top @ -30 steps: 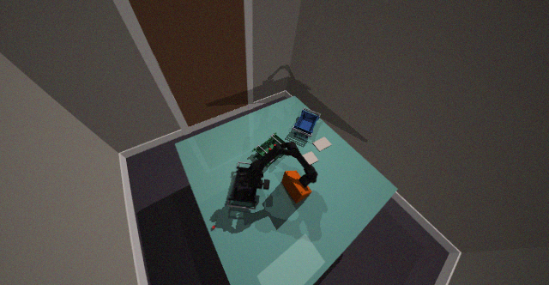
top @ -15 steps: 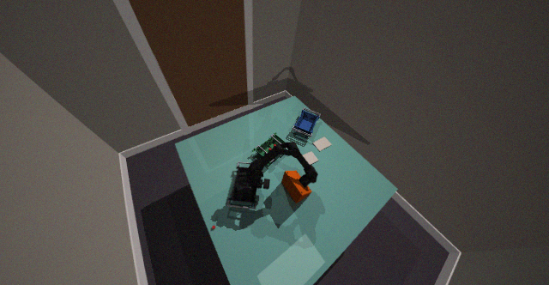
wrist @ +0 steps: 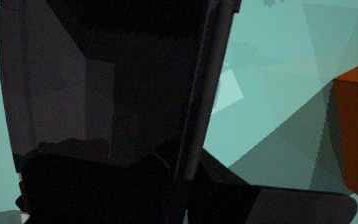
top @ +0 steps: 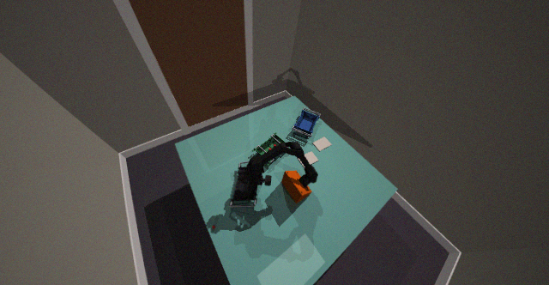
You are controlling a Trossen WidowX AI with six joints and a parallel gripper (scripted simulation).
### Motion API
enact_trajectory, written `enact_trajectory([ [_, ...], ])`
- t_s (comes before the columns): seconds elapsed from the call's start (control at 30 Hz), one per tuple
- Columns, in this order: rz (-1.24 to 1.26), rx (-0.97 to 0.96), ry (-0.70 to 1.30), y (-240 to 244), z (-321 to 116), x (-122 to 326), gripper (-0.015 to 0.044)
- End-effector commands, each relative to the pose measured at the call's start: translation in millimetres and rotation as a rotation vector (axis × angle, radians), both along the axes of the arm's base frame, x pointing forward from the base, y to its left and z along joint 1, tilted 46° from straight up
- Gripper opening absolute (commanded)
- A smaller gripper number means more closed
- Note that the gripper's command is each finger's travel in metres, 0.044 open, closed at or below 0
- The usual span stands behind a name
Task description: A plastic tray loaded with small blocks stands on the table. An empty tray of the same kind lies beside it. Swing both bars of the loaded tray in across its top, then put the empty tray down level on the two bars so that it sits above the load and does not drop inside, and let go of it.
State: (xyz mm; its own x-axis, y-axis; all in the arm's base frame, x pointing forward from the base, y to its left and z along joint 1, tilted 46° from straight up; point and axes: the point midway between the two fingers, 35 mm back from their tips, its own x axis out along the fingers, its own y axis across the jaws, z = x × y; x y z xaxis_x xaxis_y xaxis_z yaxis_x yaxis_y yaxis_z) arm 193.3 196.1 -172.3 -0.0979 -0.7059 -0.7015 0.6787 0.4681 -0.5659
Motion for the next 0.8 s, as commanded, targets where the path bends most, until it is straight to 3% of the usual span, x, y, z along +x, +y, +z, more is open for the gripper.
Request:
enact_trajectory([
  [0.0, -0.002, 0.027, -0.021, 11, 5, 4, 0.0000],
  [0.33, -0.002, 0.027, -0.021, 14, 7, 5, 0.0000],
  [0.77, -0.001, 0.029, -0.020, 58, 44, 14, 0.0000],
])
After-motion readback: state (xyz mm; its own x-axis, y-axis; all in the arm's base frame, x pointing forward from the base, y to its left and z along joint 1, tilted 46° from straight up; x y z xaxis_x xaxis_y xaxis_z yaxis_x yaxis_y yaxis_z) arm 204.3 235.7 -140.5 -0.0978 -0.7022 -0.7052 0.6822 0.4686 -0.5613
